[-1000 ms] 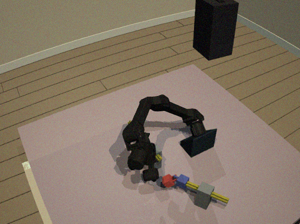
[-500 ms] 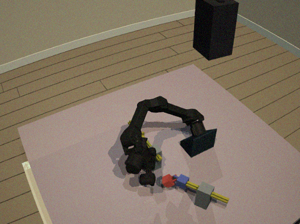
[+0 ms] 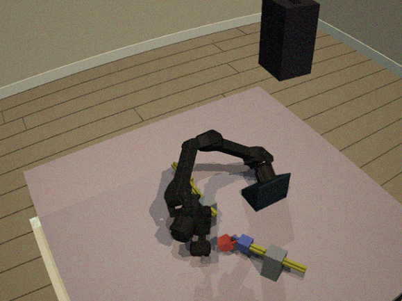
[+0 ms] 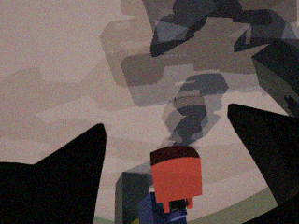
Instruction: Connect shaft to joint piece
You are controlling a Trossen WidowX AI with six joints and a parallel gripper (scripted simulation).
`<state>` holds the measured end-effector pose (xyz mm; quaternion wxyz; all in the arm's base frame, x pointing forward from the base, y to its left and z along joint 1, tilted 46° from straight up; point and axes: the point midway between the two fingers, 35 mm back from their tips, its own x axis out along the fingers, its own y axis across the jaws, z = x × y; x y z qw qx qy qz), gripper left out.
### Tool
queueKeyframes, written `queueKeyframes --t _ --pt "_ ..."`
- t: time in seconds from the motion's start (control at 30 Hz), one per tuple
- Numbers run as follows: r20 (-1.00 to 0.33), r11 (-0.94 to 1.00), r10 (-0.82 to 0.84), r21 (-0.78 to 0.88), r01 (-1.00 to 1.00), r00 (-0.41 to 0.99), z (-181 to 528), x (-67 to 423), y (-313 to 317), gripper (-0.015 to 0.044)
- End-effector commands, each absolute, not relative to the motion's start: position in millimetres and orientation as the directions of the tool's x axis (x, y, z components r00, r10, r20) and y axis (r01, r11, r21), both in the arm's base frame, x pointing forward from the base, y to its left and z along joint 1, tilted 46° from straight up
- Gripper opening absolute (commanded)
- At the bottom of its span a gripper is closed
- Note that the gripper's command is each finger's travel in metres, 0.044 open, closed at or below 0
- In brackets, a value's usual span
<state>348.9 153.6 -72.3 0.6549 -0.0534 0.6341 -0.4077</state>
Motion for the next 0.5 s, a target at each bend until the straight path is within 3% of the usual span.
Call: queueKeyframes --t 0.0,0.47 --pt "-0.784 0.661 -0.603 -0.593 0.461 -0.144 -80 333 158 0.044" --pt "-0.784 0.659 -0.604 -0.593 0.463 -0.145 -96 293 168 0.044"
